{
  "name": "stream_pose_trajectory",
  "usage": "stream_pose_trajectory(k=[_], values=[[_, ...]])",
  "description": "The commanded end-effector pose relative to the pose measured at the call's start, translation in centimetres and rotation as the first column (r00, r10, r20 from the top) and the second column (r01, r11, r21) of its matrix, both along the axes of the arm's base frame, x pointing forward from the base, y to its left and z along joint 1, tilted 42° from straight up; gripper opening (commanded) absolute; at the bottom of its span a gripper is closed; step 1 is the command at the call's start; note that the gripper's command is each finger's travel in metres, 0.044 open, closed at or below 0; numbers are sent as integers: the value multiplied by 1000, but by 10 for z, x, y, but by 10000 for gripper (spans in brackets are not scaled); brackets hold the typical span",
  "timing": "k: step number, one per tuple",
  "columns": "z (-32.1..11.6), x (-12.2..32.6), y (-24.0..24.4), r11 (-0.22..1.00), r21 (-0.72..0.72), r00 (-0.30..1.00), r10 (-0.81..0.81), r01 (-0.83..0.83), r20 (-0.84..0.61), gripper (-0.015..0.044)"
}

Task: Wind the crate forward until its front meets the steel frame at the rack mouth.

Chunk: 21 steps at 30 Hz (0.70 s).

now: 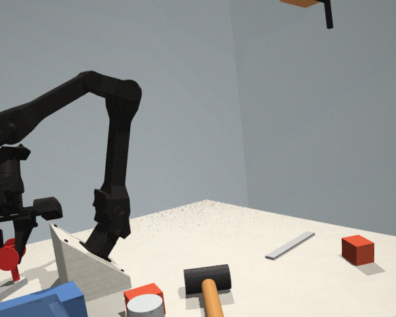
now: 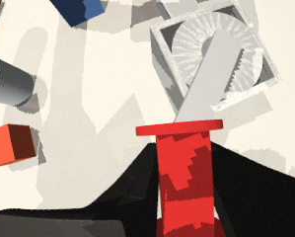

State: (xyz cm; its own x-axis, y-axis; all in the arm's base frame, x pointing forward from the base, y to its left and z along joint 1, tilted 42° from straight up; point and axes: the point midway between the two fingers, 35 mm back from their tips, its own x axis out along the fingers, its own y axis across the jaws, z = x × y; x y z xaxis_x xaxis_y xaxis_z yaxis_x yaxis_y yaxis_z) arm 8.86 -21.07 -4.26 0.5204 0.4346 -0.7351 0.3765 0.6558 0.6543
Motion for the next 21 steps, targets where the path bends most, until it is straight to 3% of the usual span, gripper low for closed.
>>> stream_pose_trajectory(k=[1,21], values=[[-12,-14,-8,1000,-15,999,8,-9,-41,0],[-25,-26,-21,1000,-16,999,8,-9,-42,0]])
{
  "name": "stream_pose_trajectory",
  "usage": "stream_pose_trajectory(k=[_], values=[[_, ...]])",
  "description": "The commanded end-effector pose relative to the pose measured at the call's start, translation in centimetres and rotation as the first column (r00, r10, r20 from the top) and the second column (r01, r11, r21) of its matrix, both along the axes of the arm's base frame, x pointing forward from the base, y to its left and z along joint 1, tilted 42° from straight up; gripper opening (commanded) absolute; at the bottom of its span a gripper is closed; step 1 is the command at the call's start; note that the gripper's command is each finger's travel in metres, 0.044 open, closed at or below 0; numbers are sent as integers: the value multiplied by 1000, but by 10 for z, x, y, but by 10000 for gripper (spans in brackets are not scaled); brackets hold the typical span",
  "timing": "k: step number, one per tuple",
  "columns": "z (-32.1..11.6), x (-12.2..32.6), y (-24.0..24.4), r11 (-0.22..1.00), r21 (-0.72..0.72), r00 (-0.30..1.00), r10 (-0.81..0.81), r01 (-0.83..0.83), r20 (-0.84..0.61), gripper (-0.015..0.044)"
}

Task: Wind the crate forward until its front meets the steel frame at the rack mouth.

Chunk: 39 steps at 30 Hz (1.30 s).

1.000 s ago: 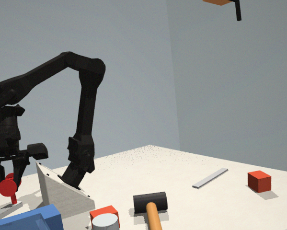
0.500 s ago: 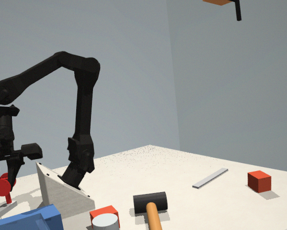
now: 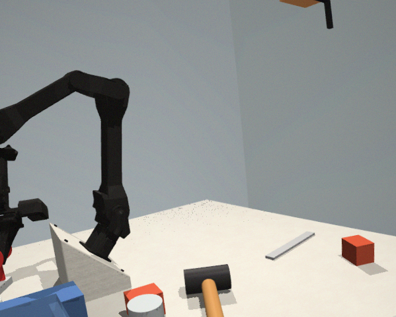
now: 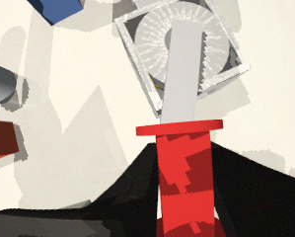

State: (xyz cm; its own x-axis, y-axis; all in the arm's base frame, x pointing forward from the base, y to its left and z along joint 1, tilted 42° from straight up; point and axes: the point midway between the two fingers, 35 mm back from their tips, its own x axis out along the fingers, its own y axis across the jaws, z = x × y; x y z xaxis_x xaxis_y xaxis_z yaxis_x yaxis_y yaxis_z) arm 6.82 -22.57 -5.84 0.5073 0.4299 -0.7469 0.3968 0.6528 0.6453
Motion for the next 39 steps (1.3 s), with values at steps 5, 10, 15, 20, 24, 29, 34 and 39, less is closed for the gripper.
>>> stream_pose_trajectory(k=[5,10,15,20,24,29,34,39], values=[[-13,-8,-10,1000,-16,1000,17,-17,-19,0],[-17,-10,-14,1000,-16,1000,17,-17,-19,0],[-20,-12,-18,1000,-17,1000,17,-17,-20,0],[-24,-14,-21,1000,-17,1000,17,-17,-20,0],[-26,-15,-25,1000,-17,1000,17,-17,-20,0],[-30,-16,-29,1000,-18,1000,17,-17,-20,0],[-34,-16,-33,1000,-18,1000,17,-17,-20,0],[-37,-17,-38,1000,-18,1000,17,-17,-20,0]])
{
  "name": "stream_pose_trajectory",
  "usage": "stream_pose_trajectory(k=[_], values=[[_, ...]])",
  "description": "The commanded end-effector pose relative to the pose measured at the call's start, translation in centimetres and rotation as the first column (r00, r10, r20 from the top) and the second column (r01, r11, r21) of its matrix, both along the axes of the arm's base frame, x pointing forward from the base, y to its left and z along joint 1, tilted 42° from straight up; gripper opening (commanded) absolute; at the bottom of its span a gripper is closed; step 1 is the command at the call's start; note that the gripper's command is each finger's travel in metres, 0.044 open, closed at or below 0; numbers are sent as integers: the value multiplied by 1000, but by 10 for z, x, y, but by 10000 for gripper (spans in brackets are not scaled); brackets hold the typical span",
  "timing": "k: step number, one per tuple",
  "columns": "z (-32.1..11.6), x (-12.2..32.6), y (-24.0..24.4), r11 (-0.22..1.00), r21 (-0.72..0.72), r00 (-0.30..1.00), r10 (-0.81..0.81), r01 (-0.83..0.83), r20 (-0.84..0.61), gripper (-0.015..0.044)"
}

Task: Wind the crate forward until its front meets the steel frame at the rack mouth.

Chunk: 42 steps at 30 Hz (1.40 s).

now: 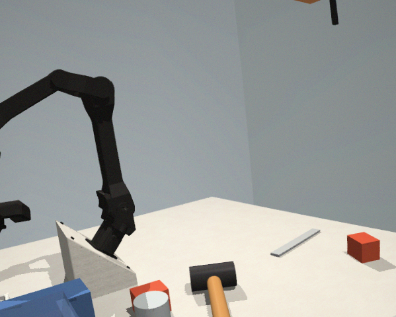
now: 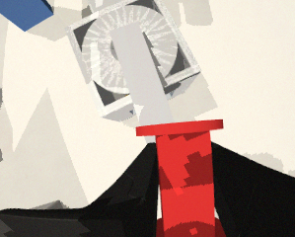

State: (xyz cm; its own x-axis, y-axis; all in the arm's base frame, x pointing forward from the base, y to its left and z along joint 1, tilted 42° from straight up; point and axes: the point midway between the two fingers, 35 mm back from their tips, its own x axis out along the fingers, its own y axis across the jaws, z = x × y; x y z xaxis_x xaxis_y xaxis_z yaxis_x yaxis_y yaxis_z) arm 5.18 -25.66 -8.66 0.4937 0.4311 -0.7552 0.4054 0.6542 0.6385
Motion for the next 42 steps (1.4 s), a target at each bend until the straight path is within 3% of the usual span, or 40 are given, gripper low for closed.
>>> stream_pose_trajectory(k=[1,42], values=[[-10,0,-7,1000,-18,1000,14,-14,-4,0],[-45,17,-54,1000,-22,1000,14,-14,-2,0]])
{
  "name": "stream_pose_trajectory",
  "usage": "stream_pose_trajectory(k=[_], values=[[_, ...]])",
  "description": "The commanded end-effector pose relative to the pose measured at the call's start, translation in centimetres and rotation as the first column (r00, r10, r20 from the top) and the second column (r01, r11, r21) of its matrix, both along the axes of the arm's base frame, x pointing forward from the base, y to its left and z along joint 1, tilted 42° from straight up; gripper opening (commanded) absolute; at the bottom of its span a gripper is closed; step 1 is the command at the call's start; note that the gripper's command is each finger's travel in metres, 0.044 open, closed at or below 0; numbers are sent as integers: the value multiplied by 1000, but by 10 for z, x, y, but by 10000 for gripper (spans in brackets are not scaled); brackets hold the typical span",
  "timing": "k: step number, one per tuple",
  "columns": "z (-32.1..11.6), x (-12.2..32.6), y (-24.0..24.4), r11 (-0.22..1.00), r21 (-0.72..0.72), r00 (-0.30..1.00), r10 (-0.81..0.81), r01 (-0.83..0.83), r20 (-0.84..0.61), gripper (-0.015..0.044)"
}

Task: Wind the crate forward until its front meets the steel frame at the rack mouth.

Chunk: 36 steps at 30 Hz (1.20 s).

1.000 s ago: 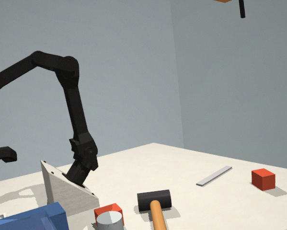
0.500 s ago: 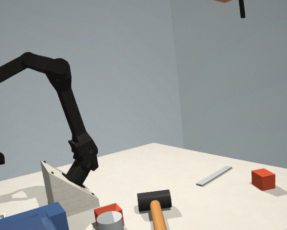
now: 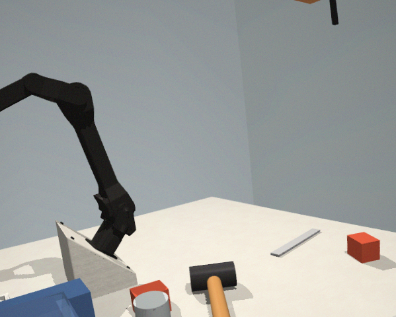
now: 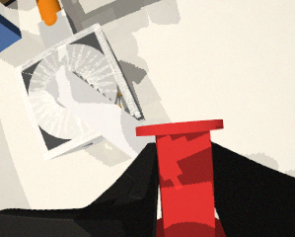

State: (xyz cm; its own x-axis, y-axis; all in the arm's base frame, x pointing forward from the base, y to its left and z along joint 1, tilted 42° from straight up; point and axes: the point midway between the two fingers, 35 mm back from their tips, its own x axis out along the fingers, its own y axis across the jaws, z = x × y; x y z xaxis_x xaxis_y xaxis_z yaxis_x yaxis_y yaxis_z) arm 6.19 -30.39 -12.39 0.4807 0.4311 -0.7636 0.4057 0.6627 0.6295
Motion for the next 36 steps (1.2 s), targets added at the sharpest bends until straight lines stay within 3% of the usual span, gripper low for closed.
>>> stream_pose_trajectory(k=[1,36], values=[[-9,8,-8,1000,-15,1000,4,-4,9,0],[-23,36,-31,1000,-17,1000,4,-4,11,0]])
